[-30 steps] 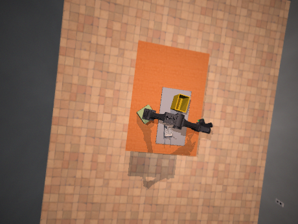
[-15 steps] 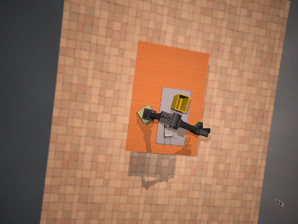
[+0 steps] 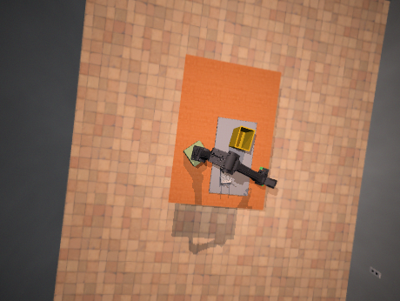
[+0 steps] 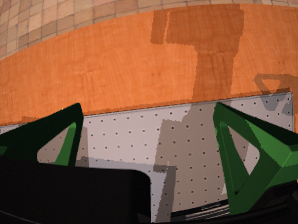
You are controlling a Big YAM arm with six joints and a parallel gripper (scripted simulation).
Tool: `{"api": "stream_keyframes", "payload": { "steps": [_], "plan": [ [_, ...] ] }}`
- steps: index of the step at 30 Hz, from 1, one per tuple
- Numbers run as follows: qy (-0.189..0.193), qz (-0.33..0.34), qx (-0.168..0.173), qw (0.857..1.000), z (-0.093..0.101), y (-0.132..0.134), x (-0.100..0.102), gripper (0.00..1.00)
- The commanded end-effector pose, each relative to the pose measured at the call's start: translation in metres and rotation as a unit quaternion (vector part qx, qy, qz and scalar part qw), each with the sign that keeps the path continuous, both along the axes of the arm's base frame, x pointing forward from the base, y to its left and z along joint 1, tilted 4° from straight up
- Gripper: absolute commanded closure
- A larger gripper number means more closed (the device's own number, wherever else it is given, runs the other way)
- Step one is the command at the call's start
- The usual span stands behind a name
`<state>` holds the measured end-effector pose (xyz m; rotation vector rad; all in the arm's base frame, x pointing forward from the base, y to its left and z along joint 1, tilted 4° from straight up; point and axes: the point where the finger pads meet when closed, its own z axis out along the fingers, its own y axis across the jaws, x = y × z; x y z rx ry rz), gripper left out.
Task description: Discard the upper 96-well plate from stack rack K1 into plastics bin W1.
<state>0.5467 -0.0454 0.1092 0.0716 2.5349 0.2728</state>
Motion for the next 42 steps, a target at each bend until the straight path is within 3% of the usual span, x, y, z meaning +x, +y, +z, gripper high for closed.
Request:
{"api": "stream_keyframes", "payload": {
  "steps": [1, 3, 4, 7, 12, 13, 14, 15, 18, 20, 21, 24, 28, 30, 31, 32, 33, 35, 37, 38, 39, 40, 42],
  "plan": [
    [0.006, -0.063, 0.024, 0.998, 0.026, -0.019, -0.003, 0.00],
    [0.006, -0.063, 0.024, 0.998, 0.026, -0.019, -0.003, 0.00],
    [0.037, -0.077, 0.031, 0.996, 0.002, -0.021, -0.010, 0.00],
    [0.045, -0.117, 0.043, 0.991, 0.020, -0.029, -0.023, 0.00],
    [0.070, -0.148, 0.052, 0.985, 0.014, -0.041, -0.049, 0.00],
    [0.053, -0.161, 0.054, 0.984, 0.037, -0.048, -0.034, 0.00],
    [0.058, -0.174, 0.058, 0.981, 0.040, -0.052, -0.036, 0.00],
    [0.088, -0.177, 0.061, 0.978, 0.013, -0.048, -0.062, 0.00],
    [0.111, -0.218, 0.072, 0.967, 0.013, -0.055, -0.075, 0.00],
    [0.111, -0.218, 0.072, 0.967, 0.013, -0.055, -0.075, 0.00],
    [0.108, -0.231, 0.075, 0.964, 0.022, -0.063, -0.059, 0.00],
    [0.142, -0.273, 0.086, 0.948, 0.014, -0.063, -0.094, 0.00],
    [0.151, -0.287, 0.092, 0.941, 0.014, -0.069, -0.112, 0.00],
    [0.163, -0.315, 0.095, 0.930, 0.016, -0.074, -0.120, 0.00],
    [0.148, -0.328, 0.098, 0.928, 0.036, -0.081, -0.108, 0.00],
    [0.153, -0.341, 0.102, 0.922, 0.038, -0.084, -0.111, 0.00],
    [0.181, -0.343, 0.101, 0.916, 0.015, -0.078, -0.136, 0.00],
    [0.194, -0.370, 0.106, 0.902, 0.015, -0.081, -0.145, 0.00],
    [0.194, -0.370, 0.106, 0.902, 0.015, -0.081, -0.145, 0.00],
    [0.193, -0.383, 0.109, 0.897, 0.023, -0.089, -0.132, 0.00],
    [0.199, -0.396, 0.112, 0.889, 0.023, -0.090, -0.137, 0.00],
    [0.208, -0.397, 0.112, 0.887, 0.016, -0.084, -0.160, 0.00],
    [0.221, -0.423, 0.115, 0.871, 0.017, -0.087, -0.170, 0.00]
  ]
}}
